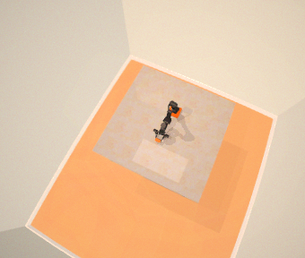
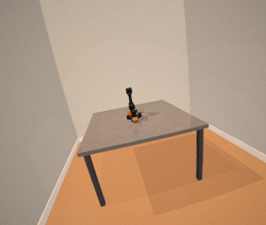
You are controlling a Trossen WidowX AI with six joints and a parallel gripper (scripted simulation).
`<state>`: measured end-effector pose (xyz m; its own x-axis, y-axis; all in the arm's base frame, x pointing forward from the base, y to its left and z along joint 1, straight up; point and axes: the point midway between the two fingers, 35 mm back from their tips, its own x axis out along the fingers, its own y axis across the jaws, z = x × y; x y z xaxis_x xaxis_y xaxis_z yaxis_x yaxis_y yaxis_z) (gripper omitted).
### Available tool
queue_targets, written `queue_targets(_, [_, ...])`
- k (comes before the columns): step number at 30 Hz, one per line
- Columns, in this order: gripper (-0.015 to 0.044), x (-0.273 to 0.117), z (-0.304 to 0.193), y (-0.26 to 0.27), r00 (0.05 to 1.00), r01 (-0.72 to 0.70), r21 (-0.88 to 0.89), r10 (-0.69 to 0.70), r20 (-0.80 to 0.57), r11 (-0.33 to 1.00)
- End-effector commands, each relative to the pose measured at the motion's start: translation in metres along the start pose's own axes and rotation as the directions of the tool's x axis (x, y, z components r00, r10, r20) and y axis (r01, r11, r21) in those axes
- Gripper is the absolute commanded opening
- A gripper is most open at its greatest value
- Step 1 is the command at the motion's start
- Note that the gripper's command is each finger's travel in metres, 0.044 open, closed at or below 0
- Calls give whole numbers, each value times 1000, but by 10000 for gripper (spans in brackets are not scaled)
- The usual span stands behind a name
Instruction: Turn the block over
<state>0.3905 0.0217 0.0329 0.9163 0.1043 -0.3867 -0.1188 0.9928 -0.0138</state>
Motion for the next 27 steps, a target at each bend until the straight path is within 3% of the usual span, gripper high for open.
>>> queue_targets(1, [105,0,1,1,1000,-5,5,5,5,1000])
queue_targets(14, [440,0,1,1,1000,-5,5,5,5,1000])
queue_targets(27, [440,0,1,1,1000,-5,5,5,5,1000])
